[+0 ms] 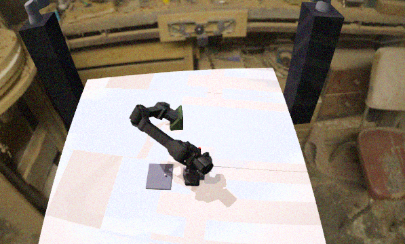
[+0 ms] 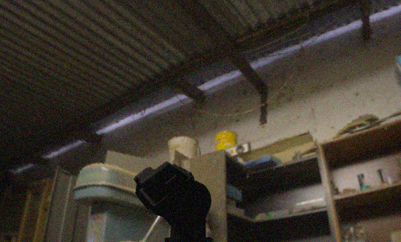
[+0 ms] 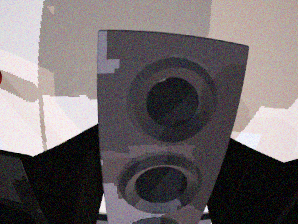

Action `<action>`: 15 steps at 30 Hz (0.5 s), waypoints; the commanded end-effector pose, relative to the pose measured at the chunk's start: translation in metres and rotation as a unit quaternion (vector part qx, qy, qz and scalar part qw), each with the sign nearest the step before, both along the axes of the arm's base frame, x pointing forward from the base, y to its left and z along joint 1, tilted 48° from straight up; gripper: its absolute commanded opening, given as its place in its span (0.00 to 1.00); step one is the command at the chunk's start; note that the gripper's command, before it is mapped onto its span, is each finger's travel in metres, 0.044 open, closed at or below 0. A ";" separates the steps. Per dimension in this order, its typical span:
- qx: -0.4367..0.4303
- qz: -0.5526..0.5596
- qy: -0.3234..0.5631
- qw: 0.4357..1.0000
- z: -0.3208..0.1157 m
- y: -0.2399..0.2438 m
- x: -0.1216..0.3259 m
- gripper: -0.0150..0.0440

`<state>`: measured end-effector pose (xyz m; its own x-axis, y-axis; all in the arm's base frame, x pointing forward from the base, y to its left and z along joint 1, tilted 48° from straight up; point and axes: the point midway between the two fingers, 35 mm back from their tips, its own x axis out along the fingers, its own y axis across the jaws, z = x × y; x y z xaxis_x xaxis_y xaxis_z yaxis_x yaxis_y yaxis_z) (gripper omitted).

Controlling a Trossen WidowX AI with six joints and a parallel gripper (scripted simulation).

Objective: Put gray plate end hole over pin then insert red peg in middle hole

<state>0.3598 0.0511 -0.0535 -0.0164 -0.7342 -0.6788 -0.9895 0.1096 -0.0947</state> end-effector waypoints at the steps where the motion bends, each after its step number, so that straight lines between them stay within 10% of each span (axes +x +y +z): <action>1: 0.003 0.004 -0.002 1.000 0.006 0.011 0.003 0.25; 15: 0.005 0.018 0.006 1.000 0.034 0.047 0.008 0.25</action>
<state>0.3668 0.0908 -0.0241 -0.0002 -0.7299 -0.6836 -0.9936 0.0773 -0.0821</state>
